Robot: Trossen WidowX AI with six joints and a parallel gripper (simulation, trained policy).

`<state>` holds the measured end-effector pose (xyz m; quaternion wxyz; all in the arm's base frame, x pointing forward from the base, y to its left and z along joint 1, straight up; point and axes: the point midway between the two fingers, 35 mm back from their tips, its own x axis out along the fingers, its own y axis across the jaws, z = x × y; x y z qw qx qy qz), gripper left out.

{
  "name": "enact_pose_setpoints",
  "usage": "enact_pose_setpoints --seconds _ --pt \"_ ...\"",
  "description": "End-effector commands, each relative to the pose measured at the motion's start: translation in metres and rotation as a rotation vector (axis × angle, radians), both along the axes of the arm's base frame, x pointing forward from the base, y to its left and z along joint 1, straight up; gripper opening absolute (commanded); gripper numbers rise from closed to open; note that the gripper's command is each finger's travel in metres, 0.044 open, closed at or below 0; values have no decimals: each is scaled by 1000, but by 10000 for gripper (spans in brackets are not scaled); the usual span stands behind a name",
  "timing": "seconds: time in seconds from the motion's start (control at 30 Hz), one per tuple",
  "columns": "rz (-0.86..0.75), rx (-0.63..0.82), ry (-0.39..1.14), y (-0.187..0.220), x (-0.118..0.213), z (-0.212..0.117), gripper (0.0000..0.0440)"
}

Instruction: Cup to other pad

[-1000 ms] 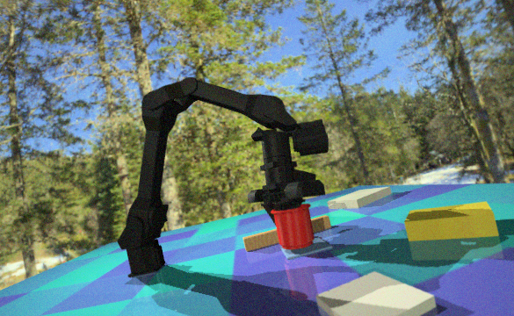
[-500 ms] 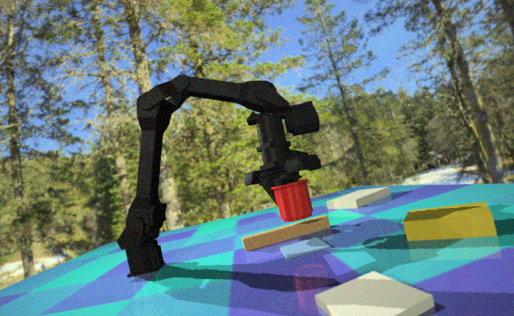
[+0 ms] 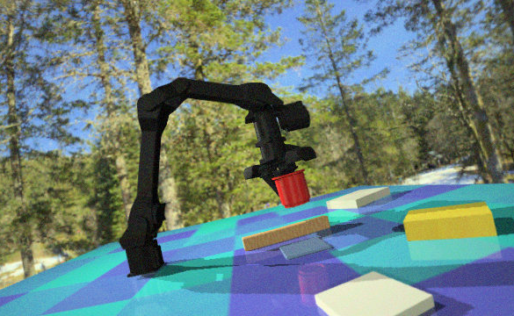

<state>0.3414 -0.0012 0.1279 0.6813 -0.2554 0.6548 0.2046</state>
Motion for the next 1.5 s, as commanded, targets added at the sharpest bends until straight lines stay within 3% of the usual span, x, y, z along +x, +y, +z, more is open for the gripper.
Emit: enact_pose_setpoints --seconds 0.0,0.73,1.47 --pt "15 6 -23 10 2 5 5" --pt "138 20 -62 89 -9 -9 0" --pt "140 0 -46 104 -41 -60 15"
